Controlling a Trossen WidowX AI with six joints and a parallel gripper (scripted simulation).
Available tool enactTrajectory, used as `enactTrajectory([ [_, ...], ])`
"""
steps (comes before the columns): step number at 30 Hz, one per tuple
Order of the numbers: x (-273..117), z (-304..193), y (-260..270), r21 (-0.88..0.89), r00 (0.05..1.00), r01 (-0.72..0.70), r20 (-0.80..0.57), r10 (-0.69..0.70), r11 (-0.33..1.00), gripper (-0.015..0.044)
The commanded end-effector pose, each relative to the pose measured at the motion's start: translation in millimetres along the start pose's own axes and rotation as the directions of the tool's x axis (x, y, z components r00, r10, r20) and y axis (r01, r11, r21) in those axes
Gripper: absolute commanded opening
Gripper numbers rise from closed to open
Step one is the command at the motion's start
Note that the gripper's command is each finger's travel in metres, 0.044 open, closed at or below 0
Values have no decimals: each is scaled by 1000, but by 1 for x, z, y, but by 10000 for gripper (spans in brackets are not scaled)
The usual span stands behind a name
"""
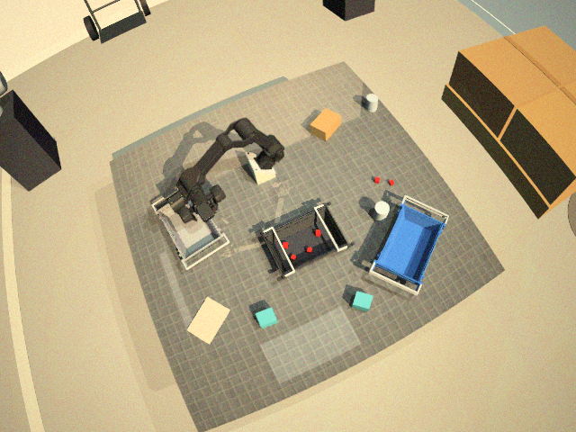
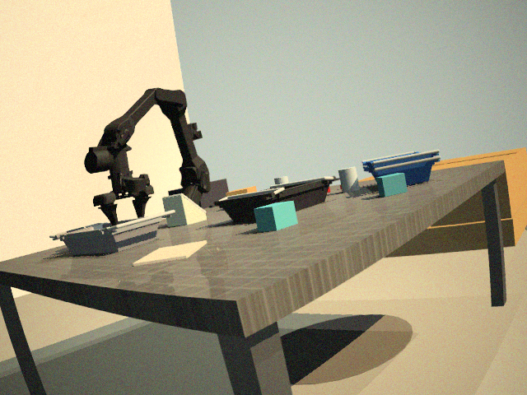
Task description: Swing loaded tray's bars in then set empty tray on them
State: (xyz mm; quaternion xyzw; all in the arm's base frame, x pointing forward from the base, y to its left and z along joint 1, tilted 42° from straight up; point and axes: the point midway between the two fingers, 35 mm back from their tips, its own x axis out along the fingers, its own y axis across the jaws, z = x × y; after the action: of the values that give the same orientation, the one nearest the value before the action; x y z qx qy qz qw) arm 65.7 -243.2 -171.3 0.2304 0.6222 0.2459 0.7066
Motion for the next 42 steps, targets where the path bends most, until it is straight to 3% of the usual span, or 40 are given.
enactTrajectory([
  [1, 21, 0, 3, 6, 1000, -11, 3, 11, 1000, 440],
  [10, 28, 0, 4, 6, 1000, -11, 3, 11, 1000, 440],
  [24, 28, 0, 4, 6, 1000, -11, 3, 11, 1000, 235],
  [42, 28, 0, 4, 6, 1000, -11, 3, 11, 1000, 115],
])
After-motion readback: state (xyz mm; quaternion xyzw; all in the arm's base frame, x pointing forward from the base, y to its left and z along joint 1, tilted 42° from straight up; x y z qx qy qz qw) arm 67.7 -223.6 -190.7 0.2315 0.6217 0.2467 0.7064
